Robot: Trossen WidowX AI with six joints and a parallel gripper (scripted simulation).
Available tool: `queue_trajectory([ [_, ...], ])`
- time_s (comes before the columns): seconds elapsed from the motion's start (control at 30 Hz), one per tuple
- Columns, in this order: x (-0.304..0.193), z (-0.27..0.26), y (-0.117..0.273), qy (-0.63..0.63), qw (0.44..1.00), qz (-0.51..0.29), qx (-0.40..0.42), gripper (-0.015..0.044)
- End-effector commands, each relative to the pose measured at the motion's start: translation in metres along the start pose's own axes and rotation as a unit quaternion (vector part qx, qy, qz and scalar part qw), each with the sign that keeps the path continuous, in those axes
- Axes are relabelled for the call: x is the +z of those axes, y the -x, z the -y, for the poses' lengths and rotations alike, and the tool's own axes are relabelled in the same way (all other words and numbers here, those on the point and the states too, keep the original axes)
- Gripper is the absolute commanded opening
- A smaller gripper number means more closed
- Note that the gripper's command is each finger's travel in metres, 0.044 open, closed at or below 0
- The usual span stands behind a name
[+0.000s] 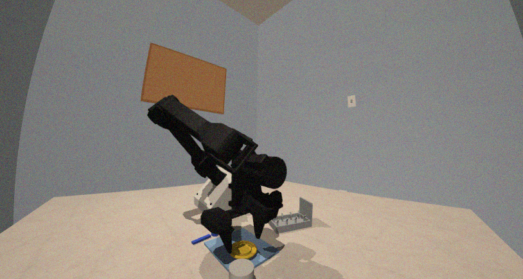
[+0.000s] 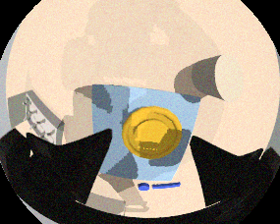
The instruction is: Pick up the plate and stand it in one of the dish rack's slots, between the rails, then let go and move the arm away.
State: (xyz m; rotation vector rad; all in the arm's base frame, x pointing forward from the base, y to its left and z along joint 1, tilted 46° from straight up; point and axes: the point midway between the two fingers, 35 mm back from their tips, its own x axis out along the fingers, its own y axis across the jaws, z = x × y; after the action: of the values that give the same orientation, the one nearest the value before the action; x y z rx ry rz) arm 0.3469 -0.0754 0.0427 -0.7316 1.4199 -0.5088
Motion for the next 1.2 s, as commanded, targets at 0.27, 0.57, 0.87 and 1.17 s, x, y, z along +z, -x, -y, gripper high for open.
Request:
queue_trajectory([
  [0.27,-0.006,0.000,-0.022,0.006,1.000,-0.005,-0.004,0.0400],
  [0.57,-0.006,0.001,-0.024,0.006,1.000,-0.005,-0.004,0.0370],
  [0.87,-0.006,0.001,-0.024,0.006,1.000,-0.005,-0.004,0.0330],
  [1.17,-0.003,0.000,-0.017,0.006,1.000,-0.005,-0.002,0.0192],
])
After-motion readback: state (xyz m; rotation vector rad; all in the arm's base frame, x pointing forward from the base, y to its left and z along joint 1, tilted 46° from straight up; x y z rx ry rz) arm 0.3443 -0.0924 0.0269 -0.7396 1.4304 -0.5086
